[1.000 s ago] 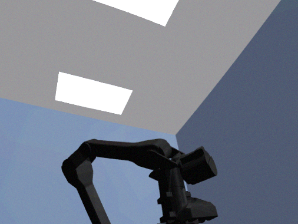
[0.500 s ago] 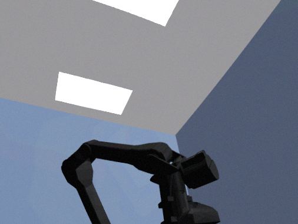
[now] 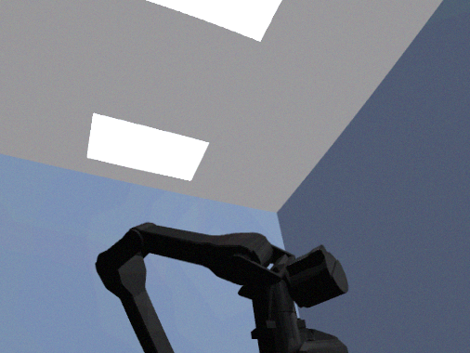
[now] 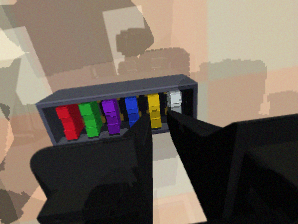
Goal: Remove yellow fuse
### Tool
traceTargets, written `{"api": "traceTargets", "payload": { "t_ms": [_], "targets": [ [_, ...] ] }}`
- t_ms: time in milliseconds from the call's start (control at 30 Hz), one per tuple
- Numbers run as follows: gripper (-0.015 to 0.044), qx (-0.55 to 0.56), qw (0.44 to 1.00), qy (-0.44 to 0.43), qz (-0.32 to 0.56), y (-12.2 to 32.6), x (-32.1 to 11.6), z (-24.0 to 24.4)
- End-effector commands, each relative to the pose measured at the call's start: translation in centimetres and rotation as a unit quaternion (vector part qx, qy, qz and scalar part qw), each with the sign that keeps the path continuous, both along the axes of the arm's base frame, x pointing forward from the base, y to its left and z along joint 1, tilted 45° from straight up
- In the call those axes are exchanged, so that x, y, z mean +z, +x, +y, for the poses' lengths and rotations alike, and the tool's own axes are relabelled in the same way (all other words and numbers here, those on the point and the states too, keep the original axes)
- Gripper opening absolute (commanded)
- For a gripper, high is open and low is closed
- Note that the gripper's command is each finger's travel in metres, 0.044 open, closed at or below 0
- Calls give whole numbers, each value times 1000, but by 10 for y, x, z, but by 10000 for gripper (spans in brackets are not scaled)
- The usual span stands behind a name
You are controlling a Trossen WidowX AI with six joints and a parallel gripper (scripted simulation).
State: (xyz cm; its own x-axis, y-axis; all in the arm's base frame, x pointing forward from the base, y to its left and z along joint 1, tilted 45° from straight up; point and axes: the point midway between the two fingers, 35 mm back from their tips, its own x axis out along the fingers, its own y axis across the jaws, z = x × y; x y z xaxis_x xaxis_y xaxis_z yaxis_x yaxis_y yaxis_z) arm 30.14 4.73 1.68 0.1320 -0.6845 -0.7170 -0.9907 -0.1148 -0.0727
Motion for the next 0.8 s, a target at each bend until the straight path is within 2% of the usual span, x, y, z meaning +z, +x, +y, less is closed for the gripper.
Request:
{"api": "traceTargets", "payload": {
  "t_ms": [0,767],
  "targets": [
    [65,3,1000,-3,3,0,-3,-3],
    [65,2,1000,-3,3,1,-12,-12]
  ]
}}
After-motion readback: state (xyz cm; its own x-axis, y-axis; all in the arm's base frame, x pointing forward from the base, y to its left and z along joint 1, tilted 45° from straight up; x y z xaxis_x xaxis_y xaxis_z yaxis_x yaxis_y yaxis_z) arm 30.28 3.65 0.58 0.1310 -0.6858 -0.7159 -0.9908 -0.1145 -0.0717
